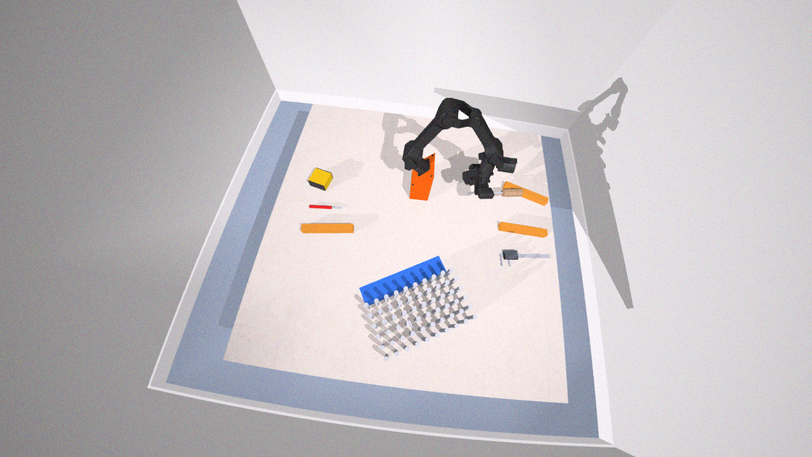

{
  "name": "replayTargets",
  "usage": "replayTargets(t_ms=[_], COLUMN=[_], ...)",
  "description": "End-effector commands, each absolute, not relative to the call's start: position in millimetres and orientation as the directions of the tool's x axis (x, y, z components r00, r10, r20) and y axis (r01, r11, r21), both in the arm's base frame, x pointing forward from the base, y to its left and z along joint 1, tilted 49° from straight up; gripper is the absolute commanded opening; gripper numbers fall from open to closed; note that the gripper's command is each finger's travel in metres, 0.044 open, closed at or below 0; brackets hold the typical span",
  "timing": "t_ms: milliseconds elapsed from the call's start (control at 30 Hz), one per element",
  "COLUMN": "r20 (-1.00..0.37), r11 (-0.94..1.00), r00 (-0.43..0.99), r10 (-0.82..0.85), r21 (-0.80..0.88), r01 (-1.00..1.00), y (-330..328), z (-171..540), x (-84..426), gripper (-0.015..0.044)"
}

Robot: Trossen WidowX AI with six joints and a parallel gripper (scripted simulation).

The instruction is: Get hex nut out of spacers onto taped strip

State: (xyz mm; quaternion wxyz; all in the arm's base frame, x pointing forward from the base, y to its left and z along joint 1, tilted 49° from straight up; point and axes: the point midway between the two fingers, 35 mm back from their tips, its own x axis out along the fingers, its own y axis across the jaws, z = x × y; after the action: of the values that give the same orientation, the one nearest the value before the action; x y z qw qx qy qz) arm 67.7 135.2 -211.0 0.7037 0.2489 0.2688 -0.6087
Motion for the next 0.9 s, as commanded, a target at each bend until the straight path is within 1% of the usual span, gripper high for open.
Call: replayTargets(t_ms=[0, 433, 867], r20=[-0.701, -0.739, -0.777], r11=[0.188, 0.36, 0.559], r00=[0.097, 0.02, -0.02], r10=[-0.706, -0.674, -0.629], r21=[-0.053, -0.305, -0.471], r01=[0.981, 0.882, 0.682], y=[143, 150, 155], z=[-215, -226, -235], x=[78, 110, 147], gripper=[0.0, 0.0, 0.0])
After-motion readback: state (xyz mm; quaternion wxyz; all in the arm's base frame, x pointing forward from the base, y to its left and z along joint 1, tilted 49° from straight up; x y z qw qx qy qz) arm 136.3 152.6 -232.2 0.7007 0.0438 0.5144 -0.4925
